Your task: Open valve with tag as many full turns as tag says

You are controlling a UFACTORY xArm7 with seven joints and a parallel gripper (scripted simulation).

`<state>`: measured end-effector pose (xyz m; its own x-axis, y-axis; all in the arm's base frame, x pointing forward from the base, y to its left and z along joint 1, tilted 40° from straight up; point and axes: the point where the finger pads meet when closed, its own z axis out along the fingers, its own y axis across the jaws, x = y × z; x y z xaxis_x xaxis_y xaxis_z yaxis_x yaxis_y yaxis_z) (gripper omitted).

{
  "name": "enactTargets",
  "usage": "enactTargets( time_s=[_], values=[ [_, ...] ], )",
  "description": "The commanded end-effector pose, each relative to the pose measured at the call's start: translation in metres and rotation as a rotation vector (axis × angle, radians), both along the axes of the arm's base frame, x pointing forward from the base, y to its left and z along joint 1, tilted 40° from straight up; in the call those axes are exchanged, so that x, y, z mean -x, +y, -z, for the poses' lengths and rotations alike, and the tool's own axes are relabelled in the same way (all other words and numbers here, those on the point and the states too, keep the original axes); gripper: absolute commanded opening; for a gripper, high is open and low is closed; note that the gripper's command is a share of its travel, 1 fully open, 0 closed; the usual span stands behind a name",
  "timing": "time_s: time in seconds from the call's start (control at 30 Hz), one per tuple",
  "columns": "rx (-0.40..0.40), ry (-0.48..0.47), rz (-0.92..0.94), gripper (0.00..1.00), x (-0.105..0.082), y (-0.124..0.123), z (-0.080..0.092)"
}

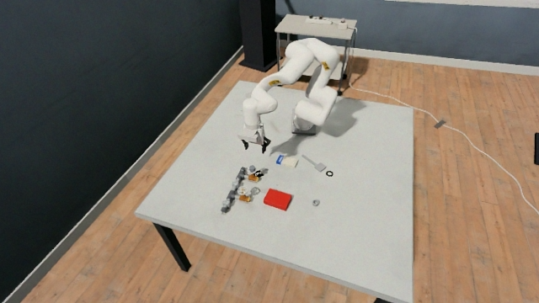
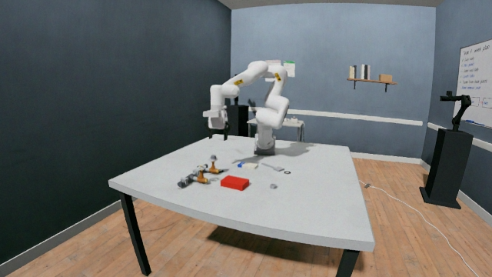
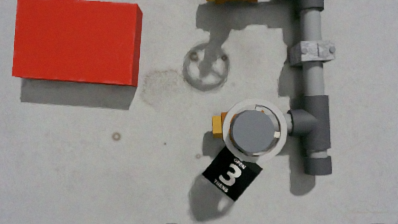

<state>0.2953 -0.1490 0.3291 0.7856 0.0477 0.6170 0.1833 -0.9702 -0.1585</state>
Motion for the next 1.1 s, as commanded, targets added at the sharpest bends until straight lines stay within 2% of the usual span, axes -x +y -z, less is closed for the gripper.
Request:
enactTargets(
  time_s=[0.0,0.77,0.87,0.97,1.07],
  values=[
    [0.001,-0.003,0.002,1.00,0.000,-0.001,-0.001],
    [-0.010,0.001,0.016,1.00,-0.001,-0.001,-0.001],
    [-0.070,0.025,0.094,1.00,-0.005,-0.001,0.000],
    [-0.191,0.074,0.251,1.00,-0.015,0.000,0.001],
    [-0.277,0.106,0.359,1.00,-0.029,0.001,0.003]
  ],
)
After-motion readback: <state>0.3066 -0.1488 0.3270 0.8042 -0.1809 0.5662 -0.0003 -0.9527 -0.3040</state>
